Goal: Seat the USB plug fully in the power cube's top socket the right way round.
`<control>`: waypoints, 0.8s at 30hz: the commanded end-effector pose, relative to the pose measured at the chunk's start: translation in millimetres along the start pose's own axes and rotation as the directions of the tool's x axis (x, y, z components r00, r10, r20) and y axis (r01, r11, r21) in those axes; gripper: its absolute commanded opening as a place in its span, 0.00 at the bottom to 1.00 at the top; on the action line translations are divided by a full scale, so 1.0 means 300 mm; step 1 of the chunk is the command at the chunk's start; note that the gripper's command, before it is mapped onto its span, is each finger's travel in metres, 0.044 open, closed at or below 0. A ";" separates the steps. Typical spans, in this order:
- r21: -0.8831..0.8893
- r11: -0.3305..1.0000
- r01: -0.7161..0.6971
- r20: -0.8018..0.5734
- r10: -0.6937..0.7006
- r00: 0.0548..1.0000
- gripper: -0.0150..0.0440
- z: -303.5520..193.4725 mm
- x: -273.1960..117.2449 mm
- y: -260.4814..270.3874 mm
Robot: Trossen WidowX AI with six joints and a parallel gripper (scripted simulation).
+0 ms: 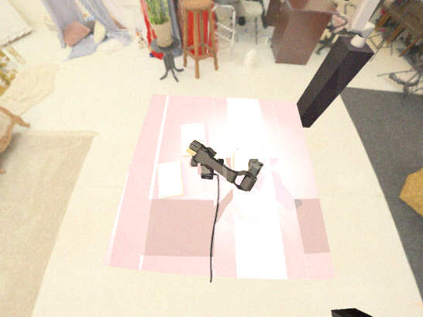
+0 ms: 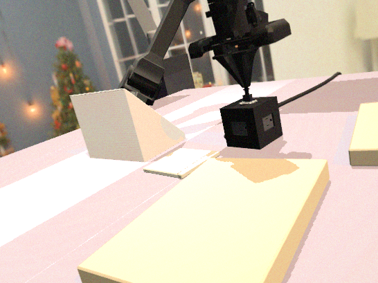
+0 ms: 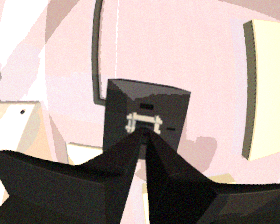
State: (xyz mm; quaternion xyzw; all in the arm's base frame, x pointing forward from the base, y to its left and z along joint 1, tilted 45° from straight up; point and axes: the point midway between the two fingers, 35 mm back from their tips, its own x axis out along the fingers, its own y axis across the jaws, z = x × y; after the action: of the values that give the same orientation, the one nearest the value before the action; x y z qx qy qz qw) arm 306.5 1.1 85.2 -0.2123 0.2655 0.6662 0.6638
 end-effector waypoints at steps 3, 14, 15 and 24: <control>0.000 1.000 0.000 0.000 0.000 1.000 0.42 0.000 0.000 0.000; 0.000 1.000 0.000 0.000 0.000 1.000 0.42 0.000 0.000 0.000; 0.000 1.000 0.000 0.000 0.000 1.000 0.42 0.000 0.000 0.000; -0.001 1.000 0.000 0.000 0.000 1.000 0.42 0.001 -0.010 0.000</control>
State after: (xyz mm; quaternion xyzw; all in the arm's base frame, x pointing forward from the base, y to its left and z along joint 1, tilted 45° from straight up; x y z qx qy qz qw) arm 306.5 0.6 85.7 -0.2117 0.2656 0.6658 0.6643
